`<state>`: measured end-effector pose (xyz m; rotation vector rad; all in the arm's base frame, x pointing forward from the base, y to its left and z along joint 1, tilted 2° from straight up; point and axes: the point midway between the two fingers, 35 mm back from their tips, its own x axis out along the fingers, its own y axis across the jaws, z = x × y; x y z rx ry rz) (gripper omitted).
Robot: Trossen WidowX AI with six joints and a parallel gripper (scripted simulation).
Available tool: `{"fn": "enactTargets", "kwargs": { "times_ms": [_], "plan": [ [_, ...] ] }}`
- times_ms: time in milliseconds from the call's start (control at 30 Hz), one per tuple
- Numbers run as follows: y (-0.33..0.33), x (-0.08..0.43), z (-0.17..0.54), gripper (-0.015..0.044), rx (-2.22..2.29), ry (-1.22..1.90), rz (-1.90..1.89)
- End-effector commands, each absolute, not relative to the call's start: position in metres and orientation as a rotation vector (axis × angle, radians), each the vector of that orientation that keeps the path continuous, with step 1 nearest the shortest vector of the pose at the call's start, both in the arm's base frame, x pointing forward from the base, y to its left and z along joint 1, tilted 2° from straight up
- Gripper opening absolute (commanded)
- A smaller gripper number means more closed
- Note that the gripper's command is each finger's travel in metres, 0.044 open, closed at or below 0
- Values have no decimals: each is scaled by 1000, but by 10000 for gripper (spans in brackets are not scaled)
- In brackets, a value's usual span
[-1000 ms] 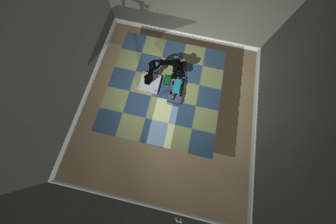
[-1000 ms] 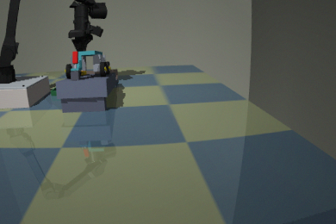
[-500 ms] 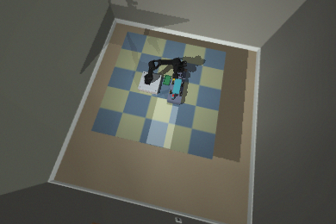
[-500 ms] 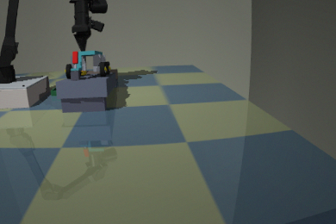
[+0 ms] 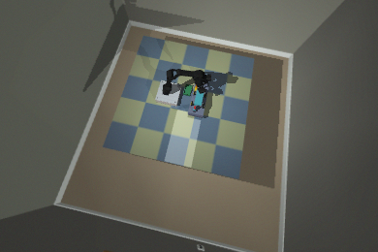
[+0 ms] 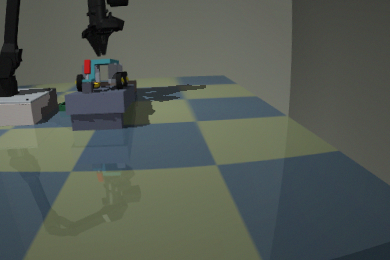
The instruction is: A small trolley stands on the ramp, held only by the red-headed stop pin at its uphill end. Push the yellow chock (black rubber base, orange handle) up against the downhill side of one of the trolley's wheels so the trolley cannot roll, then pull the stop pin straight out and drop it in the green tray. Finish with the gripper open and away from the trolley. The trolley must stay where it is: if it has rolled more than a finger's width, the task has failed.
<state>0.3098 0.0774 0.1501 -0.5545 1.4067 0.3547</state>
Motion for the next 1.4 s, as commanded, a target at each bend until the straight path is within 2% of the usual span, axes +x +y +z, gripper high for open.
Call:
{"fn": "enactTargets", "kwargs": {
  "times_ms": [0,867,1367],
  "plan": [
    [57,315,154,190,-659,1401,413],
    [-87,314,176,190,-1441,1368,1000],
    [-94,314,167,190,-1460,1366,1019]
  ]
}}
